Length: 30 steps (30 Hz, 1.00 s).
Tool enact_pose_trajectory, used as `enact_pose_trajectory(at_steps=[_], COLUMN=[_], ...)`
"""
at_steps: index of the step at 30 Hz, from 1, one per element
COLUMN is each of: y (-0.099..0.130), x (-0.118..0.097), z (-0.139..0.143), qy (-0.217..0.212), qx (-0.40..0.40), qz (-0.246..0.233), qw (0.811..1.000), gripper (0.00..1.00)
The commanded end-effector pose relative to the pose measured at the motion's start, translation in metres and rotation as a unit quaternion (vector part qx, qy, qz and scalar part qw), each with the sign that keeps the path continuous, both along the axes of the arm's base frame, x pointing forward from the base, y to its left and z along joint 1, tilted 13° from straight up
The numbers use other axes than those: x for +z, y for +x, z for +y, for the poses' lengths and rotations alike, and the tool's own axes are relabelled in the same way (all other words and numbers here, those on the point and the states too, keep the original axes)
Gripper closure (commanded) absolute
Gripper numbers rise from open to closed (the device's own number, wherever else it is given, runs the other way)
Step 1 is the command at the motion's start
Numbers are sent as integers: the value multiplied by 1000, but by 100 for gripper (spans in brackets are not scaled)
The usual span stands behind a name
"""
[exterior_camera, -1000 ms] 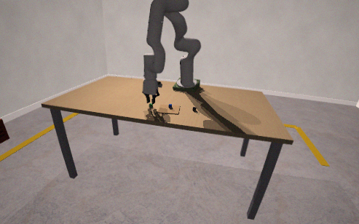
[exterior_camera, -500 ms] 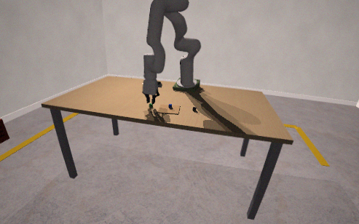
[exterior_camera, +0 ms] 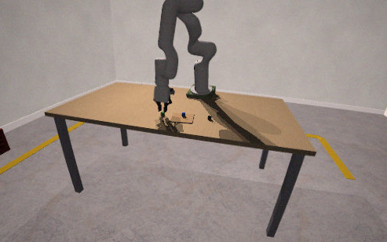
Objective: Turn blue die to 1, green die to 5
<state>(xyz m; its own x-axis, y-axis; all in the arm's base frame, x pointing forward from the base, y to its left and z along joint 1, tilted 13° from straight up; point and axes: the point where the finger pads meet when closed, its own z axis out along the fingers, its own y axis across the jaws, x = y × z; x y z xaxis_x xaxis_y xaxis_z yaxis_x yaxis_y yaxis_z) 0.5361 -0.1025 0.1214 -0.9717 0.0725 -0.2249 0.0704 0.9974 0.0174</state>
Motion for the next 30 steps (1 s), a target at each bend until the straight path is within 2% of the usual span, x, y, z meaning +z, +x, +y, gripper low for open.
enact_pose_trajectory(at_steps=[1, 30], y=[1, 2], x=[1, -3], z=[0, 0], qy=[0, 0], qx=[0, 0], qz=[-1, -1], qw=[1000, 1000], gripper=[64, 64])
